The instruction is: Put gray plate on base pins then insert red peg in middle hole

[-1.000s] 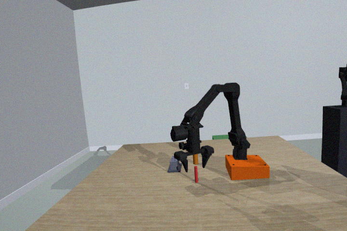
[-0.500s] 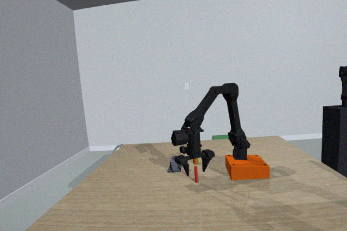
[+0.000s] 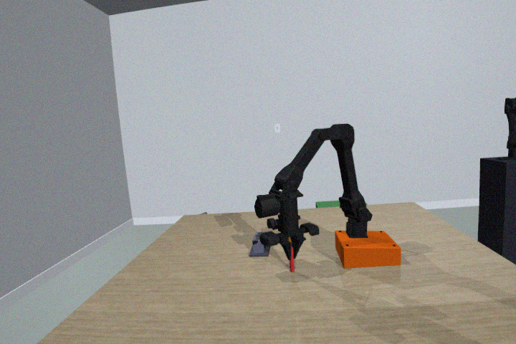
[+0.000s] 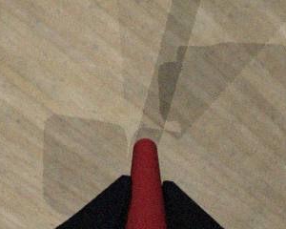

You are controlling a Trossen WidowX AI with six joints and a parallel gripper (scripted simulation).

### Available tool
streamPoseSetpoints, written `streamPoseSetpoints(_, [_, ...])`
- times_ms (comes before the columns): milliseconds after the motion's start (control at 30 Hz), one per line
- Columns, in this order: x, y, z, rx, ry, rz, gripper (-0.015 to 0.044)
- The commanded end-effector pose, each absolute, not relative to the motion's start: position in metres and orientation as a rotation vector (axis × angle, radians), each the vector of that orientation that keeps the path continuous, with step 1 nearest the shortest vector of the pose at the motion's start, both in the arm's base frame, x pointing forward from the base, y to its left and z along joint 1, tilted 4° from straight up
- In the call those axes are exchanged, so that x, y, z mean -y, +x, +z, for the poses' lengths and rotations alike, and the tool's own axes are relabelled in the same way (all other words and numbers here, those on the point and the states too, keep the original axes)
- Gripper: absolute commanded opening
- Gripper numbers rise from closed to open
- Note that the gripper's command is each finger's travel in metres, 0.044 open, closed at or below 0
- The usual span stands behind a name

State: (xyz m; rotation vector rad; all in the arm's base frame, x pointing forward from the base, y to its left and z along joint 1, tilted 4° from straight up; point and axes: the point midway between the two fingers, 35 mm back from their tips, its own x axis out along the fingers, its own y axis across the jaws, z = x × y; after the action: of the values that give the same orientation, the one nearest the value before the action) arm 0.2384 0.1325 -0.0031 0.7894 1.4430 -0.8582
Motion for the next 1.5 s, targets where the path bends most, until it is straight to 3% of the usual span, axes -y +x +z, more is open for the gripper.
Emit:
streamPoseSetpoints(0, [-0.133, 0.238, -0.004, -1.446, 0.793, -0.861, 0.0013])
streamPoseSetpoints(1133, [-0.138, 0.249, 0.08, -1.446, 0.794, -0.86, 0.0])
streamPoseSetpoints(1467, [-0.124, 0.262, 0.068, -1.445, 0.782, -0.869, 0.0])
